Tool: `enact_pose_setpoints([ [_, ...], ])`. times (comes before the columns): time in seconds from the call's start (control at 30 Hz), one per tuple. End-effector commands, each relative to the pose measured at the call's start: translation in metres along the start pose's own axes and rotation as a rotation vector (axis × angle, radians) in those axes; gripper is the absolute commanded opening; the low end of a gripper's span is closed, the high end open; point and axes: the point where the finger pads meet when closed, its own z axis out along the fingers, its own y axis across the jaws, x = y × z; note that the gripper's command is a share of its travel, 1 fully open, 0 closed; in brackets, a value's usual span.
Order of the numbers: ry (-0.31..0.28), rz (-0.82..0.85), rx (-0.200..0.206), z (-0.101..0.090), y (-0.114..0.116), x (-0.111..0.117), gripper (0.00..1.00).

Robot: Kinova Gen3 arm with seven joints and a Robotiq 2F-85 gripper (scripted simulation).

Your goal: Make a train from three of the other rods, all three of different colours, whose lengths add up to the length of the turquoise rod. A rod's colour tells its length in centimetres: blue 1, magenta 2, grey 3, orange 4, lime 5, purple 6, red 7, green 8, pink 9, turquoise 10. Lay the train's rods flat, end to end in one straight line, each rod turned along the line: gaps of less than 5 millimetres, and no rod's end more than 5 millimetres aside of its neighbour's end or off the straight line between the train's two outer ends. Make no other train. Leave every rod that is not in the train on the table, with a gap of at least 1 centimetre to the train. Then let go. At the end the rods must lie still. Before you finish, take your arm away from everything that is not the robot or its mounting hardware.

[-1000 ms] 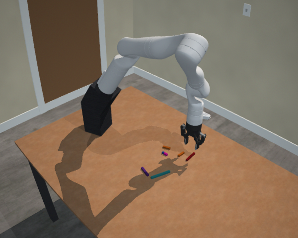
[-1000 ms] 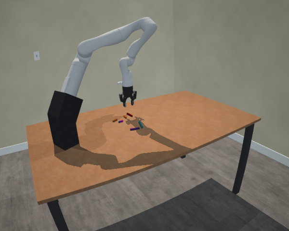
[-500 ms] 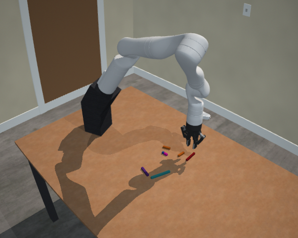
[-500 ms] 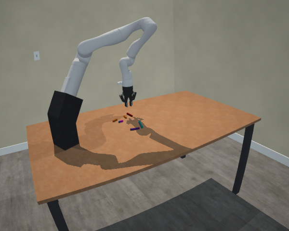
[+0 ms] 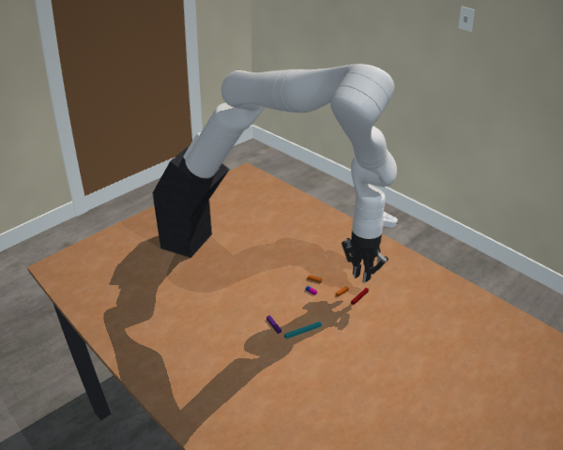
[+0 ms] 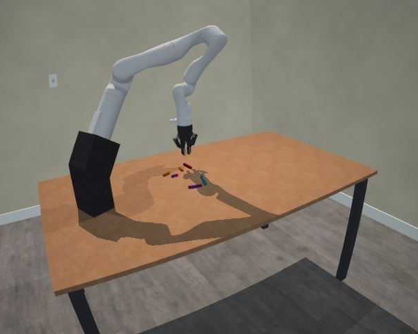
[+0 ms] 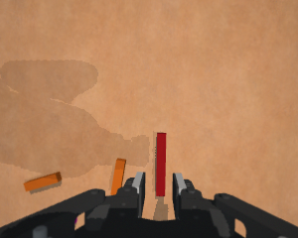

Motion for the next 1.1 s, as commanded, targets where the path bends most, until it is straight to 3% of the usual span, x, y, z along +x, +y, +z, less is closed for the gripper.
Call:
enact_pose_setpoints([
  [0.0, 0.0, -0.001, 0.002, 0.002, 0.0, 0.001, 0.24],
  [1.07, 0.0, -0.001, 0.002, 0.041, 0.002, 0.001, 0.24],
])
